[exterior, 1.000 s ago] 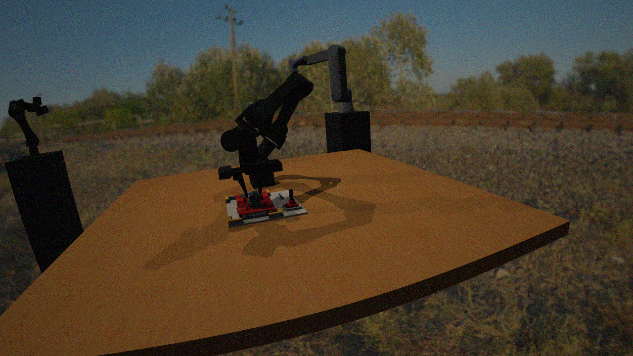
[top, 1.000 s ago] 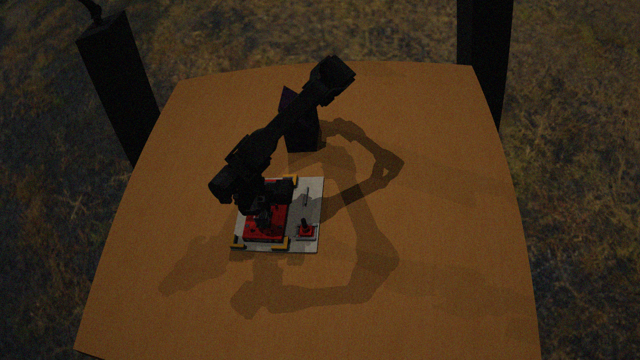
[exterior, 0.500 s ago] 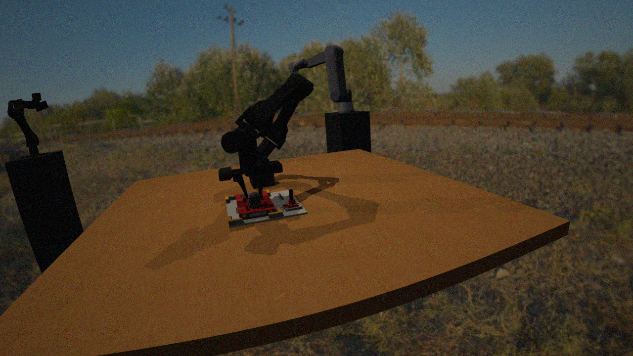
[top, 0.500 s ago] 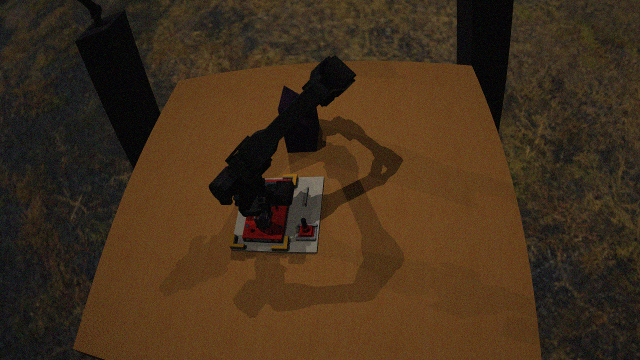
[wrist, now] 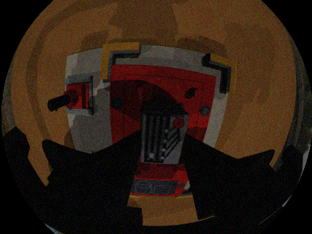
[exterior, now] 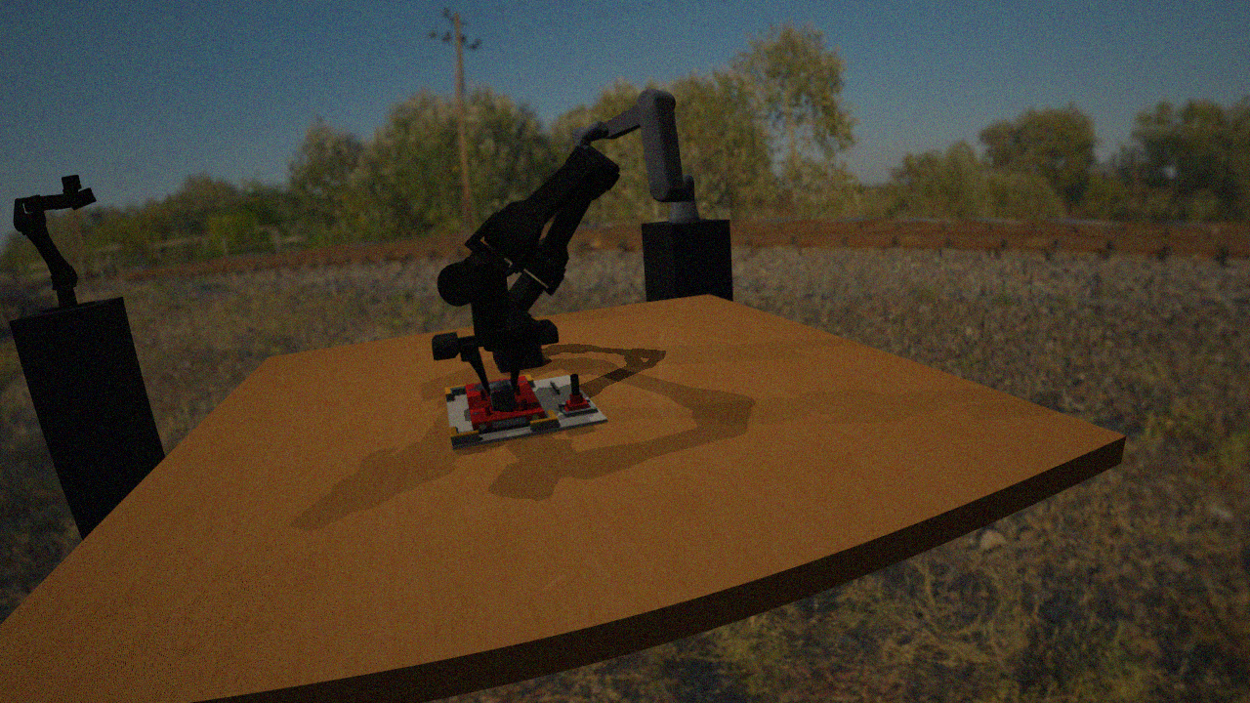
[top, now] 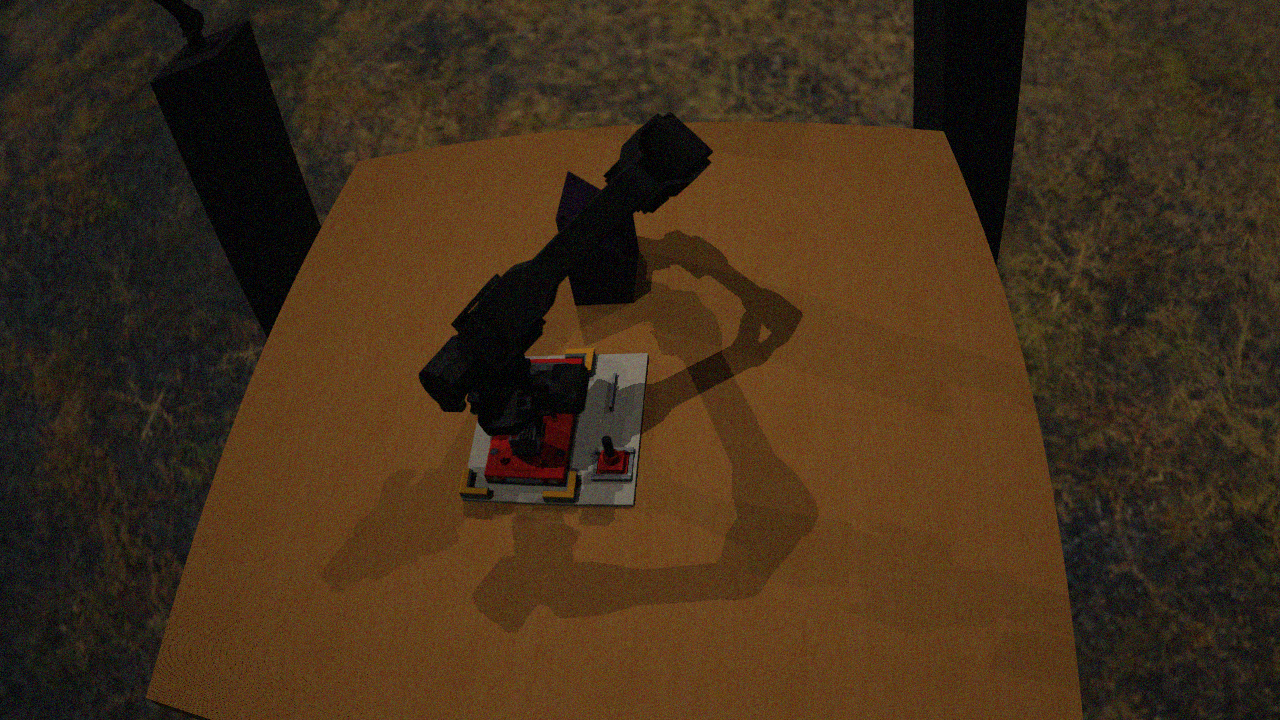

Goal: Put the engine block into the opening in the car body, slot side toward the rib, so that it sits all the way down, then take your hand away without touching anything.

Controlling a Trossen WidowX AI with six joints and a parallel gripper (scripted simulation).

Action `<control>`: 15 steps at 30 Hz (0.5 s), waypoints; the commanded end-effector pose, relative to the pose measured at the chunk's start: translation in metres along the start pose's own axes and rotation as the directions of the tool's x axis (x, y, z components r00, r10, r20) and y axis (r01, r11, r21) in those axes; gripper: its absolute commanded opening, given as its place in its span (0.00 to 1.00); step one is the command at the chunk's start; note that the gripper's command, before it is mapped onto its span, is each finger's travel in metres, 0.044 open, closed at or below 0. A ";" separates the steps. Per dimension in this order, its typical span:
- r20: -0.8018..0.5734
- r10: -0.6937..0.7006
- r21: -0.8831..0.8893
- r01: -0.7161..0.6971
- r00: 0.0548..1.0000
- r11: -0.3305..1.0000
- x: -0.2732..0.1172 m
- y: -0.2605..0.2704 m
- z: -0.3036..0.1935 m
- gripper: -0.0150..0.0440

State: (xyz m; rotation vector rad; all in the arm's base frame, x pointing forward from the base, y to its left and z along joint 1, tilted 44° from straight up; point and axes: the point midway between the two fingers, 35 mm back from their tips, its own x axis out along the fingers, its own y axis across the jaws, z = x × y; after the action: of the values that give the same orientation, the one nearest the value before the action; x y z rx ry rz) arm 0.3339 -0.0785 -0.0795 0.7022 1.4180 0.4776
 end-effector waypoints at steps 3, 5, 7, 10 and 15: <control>0.001 0.003 0.006 -0.003 1.000 1.000 0.002 0.000 0.000 0.52; 0.001 0.003 0.006 -0.003 1.000 1.000 0.003 0.000 0.000 0.52; 0.001 0.003 0.006 -0.003 1.000 1.000 0.003 0.000 0.000 0.52; 0.000 0.000 0.000 0.000 1.000 1.000 0.002 0.000 0.000 0.66; 0.000 0.000 0.000 0.000 1.000 1.000 0.002 0.000 0.000 0.88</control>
State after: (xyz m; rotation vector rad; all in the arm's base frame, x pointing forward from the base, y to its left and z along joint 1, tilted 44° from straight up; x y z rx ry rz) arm 0.3341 -0.0769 -0.0810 0.7035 1.4182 0.4776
